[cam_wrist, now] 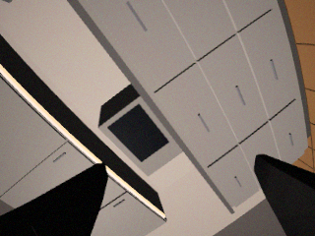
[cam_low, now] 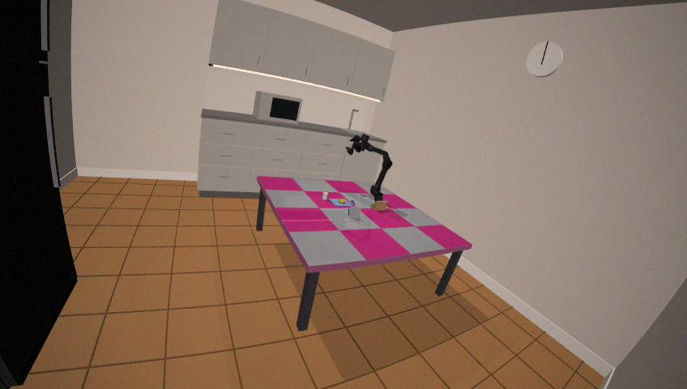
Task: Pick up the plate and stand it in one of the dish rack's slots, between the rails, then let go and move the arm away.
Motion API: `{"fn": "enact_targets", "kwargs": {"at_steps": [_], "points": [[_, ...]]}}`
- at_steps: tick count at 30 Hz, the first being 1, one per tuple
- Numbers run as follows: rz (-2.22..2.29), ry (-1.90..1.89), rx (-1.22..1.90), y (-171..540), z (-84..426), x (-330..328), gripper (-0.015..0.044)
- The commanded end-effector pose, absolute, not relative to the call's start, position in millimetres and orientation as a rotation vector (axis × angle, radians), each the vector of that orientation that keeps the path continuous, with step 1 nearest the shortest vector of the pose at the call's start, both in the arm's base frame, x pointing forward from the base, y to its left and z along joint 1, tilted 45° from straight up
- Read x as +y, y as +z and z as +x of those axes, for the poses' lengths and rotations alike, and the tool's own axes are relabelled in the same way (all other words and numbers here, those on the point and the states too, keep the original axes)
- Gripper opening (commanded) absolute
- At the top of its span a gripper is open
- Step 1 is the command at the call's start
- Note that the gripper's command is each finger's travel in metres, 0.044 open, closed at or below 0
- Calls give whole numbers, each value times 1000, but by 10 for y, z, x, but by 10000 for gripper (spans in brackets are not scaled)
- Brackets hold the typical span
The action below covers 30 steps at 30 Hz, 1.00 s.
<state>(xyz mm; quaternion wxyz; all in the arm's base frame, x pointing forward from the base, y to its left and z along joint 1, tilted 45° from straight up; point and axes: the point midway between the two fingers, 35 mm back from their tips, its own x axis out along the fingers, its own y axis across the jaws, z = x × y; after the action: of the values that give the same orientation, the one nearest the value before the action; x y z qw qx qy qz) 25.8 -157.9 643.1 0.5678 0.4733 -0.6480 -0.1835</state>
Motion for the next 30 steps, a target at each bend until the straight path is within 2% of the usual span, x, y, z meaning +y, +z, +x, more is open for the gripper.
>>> {"fn": "enact_targets", "kwargs": {"at_steps": [1, 30], "points": [[1141, -517, -1458, 6271, 398, -1794, 400], [1208, -994, -838, 4963, 1566, -2664, 400]]}}
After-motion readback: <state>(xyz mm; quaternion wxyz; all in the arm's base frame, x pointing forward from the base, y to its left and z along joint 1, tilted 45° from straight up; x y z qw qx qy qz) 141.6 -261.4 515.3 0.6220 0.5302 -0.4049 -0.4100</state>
